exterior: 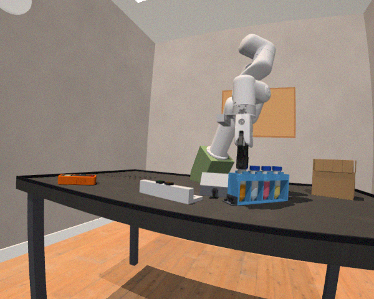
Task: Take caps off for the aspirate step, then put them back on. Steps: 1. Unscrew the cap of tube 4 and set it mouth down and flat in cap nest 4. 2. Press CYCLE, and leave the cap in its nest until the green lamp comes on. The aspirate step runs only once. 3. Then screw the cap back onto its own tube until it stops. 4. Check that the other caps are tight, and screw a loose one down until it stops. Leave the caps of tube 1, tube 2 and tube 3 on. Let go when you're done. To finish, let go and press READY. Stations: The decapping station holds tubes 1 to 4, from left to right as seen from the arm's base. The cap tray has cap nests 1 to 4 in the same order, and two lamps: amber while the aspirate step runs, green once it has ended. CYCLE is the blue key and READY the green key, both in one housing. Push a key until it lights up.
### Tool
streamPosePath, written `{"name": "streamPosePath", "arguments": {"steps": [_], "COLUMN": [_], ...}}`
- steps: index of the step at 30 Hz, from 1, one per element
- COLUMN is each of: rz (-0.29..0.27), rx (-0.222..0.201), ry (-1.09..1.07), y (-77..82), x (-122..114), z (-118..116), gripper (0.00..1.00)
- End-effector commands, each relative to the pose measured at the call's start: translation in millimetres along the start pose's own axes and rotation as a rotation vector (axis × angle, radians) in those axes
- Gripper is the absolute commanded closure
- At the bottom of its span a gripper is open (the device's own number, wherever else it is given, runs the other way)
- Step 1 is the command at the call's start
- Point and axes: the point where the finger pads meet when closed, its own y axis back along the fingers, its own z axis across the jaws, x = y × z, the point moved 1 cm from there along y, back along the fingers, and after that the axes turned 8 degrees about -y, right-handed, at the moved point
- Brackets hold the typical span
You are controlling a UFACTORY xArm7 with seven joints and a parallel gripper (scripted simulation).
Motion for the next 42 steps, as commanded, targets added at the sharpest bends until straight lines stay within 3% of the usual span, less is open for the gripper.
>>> {"name": "streamPosePath", "arguments": {"steps": [1, 7, 15, 22, 42], "rz": [0.003, 0.003, 0.004, 0.005, 0.003], "rx": [0.001, 0.001, 0.001, 0.0, -0.001], "ry": [-0.003, -0.003, 0.386, 0.573, 1.365], "y": [1.0, 0.9, 1.1, 1.2, 1.4], "x": [-0.6, -0.6, -0.7, -0.7, -0.7], "z": [-1.4, -1.4, -1.4, -1.4, -1.4], "gripper": [1.0, 1.0, 1.0, 1.0, 1.0]}}
